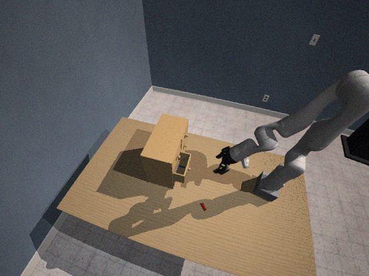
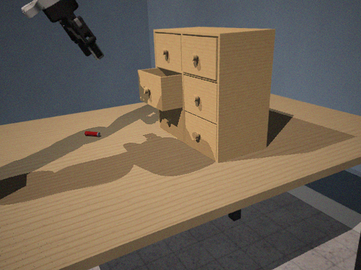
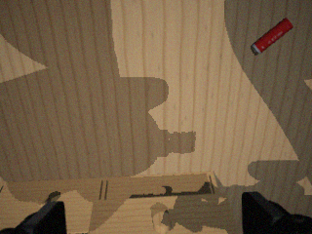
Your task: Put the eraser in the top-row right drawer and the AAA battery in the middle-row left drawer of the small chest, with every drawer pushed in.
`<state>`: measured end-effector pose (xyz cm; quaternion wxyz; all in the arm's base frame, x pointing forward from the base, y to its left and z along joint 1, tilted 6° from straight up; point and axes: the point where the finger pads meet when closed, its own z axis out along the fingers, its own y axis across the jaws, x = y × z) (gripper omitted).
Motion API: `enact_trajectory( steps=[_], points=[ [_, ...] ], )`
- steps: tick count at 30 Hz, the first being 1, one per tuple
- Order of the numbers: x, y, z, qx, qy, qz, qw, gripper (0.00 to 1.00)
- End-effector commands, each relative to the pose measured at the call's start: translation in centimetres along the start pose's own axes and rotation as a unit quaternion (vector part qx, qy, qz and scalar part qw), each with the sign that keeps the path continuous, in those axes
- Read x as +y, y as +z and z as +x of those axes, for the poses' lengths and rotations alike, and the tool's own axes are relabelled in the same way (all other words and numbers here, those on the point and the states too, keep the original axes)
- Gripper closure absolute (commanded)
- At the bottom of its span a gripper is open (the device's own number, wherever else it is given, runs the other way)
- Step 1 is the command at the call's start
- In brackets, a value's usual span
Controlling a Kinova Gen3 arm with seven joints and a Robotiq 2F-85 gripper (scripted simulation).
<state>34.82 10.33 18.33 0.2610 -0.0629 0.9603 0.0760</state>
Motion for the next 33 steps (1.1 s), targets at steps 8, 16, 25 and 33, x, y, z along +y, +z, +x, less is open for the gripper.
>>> enact_trajectory(
  steps=[8, 16, 25, 33],
  points=[
    [0.30, 0.26, 0.35, -0.003, -0.006, 0.003, 1.000, 0.00],
    [0.15, 0.46, 0.41, -0.006, -0.006, 0.006, 1.000, 0.00],
    [0.10, 0.62, 0.39, -0.010, -0.006, 0.006, 1.000, 0.00],
    [0.15, 0.79, 0.31, -0.015, -0.006, 0.006, 1.000, 0.00]
  ],
)
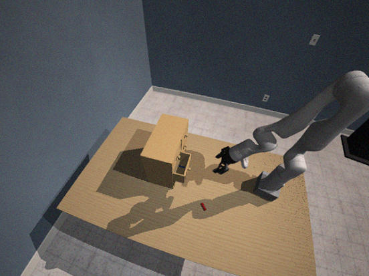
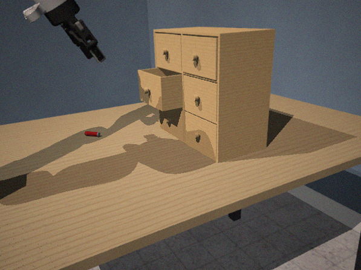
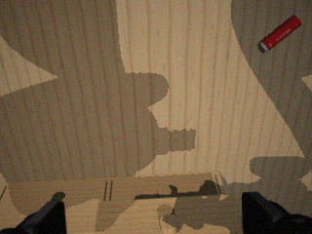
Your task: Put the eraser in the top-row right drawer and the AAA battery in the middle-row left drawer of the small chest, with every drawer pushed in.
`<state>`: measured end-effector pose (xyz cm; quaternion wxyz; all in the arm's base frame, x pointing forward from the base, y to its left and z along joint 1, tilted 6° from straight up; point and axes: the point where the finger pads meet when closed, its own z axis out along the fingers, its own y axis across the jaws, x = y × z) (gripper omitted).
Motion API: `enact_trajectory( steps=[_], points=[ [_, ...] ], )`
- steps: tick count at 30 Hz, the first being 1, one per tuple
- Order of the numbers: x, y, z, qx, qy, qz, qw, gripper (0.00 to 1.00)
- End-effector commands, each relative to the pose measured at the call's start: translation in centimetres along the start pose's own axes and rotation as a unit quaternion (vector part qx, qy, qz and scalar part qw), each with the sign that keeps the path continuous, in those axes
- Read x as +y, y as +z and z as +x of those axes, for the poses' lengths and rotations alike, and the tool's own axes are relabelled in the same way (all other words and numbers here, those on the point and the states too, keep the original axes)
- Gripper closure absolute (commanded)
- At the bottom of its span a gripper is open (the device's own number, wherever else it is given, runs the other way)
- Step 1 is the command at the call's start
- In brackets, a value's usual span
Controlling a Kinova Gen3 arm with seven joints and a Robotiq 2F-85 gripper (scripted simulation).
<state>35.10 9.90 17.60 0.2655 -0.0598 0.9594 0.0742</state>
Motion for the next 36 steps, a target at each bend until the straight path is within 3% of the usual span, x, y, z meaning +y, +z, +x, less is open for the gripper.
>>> enact_trajectory(
  steps=[1, 36],
  points=[
    [0.71, 0.12, 0.13, -0.011, -0.008, 0.003, 1.000, 0.00],
    [0.82, 1.01, 0.07, -0.029, -0.009, 0.001, 1.000, 0.00]
  ],
)
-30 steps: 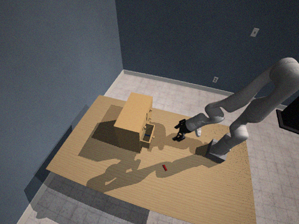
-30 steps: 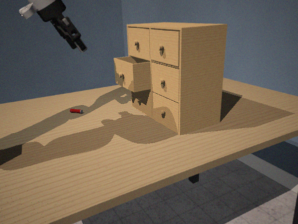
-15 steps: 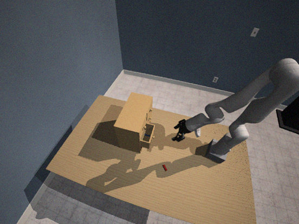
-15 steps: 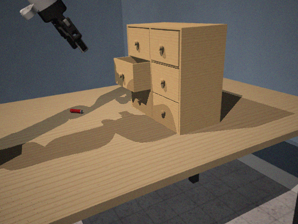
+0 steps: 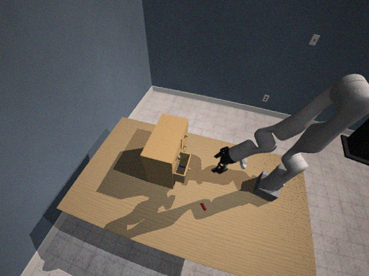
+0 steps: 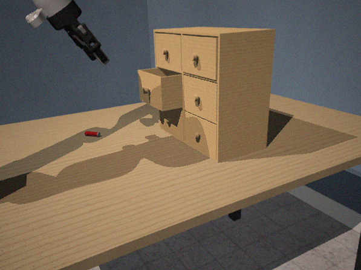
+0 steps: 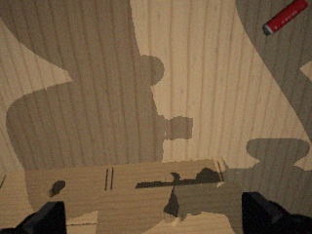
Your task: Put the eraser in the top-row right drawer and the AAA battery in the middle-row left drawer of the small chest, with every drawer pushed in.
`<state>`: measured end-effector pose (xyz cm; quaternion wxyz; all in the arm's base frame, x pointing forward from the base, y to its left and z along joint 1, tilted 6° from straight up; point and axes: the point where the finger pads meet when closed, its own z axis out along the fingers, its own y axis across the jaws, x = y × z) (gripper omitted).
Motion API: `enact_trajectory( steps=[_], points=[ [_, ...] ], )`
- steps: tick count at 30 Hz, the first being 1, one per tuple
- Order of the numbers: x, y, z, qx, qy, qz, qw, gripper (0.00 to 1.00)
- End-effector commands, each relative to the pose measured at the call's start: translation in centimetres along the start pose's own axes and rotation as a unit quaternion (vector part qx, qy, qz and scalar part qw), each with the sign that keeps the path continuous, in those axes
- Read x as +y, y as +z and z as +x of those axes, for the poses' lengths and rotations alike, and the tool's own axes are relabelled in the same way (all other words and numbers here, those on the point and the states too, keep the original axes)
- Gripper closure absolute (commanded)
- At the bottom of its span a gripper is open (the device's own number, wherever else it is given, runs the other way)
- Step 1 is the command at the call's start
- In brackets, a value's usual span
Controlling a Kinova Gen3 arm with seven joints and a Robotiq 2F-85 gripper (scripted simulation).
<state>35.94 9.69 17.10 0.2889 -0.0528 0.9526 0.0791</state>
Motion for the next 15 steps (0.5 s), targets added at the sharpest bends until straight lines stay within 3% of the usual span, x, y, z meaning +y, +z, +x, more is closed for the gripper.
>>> enact_trajectory(
  steps=[1, 15],
  points=[
    [1.21, 0.18, 0.53, -0.004, -0.015, 0.003, 1.000, 0.00],
    [1.32, 0.43, 0.38, -0.013, -0.014, 0.001, 1.000, 0.00]
  ],
)
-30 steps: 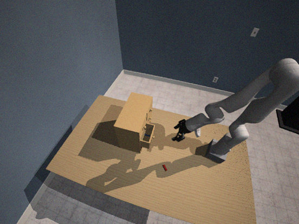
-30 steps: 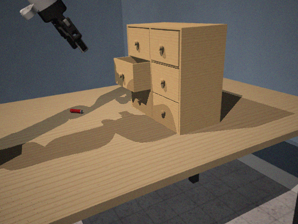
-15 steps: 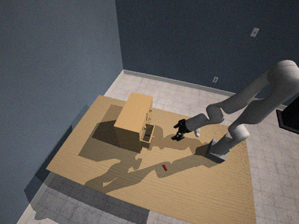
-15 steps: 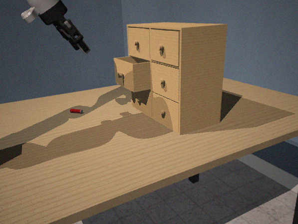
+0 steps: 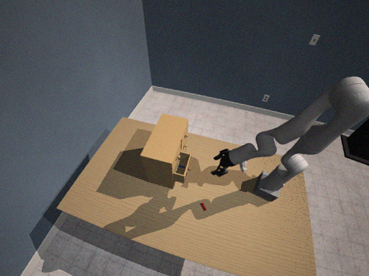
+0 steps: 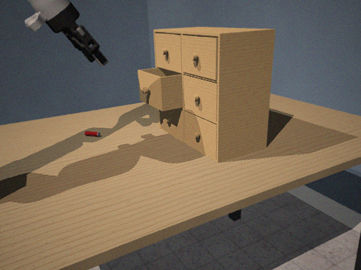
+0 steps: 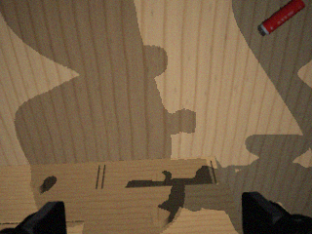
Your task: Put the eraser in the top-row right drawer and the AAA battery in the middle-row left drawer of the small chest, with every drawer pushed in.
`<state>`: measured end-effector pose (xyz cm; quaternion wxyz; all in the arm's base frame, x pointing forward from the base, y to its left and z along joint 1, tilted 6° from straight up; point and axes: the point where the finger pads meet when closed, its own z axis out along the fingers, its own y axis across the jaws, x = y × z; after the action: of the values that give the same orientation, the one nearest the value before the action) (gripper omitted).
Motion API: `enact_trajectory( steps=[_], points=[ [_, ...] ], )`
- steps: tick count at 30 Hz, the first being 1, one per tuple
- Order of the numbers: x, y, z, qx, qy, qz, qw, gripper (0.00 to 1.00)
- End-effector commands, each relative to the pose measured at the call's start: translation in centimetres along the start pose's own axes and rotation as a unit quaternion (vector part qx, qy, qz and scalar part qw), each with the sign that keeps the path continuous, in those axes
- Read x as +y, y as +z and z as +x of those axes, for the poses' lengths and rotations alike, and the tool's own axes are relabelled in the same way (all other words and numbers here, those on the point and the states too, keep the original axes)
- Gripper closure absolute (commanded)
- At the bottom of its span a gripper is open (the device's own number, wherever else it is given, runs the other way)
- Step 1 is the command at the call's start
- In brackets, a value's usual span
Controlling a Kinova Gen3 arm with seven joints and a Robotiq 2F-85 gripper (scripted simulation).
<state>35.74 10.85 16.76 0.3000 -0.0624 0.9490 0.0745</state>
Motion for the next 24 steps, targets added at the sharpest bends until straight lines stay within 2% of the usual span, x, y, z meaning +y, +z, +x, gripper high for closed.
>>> enact_trajectory(
  steps=[1, 24],
  points=[
    [0.20, 0.06, 0.08, -0.003, -0.002, -0.001, 1.000, 0.00],
    [0.31, 0.16, -0.04, -0.008, -0.002, -0.003, 1.000, 0.00]
  ],
)
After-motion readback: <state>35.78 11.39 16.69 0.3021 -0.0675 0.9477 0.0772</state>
